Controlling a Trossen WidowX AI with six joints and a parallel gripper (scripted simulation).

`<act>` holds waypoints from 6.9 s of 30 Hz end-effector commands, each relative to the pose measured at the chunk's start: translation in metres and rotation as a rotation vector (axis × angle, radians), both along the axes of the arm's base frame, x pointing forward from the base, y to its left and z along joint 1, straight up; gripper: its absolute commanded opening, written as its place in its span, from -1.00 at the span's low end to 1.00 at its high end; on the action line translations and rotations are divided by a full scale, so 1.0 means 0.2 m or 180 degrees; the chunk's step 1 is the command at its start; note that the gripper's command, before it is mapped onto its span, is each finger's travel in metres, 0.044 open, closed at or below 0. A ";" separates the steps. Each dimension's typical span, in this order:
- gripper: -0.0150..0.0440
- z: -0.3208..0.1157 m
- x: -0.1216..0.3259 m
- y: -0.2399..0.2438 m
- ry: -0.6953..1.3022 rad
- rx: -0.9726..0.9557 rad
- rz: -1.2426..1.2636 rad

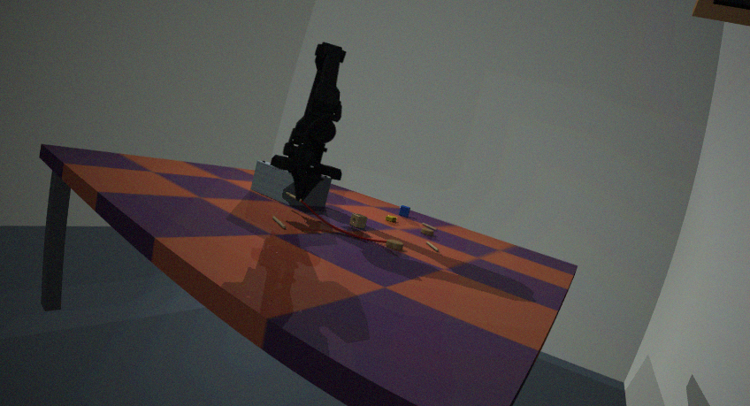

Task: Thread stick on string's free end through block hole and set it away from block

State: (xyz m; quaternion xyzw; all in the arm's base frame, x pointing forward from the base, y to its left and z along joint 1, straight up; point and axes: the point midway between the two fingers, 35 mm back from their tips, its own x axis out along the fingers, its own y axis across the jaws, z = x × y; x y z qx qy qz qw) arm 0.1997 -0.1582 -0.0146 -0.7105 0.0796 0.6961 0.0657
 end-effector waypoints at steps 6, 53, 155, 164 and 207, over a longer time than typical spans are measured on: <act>-0.49 0.06 0.00 0.00 -0.0007 -0.0006 0.0000; -0.49 0.28 0.17 0.01 0.0362 0.0142 -0.0011; -0.49 0.53 0.39 0.55 0.0991 -0.0066 0.1685; -0.49 0.53 0.40 0.64 0.0995 -0.0126 0.2036; -0.49 0.53 0.56 0.98 0.0981 -0.0388 0.3484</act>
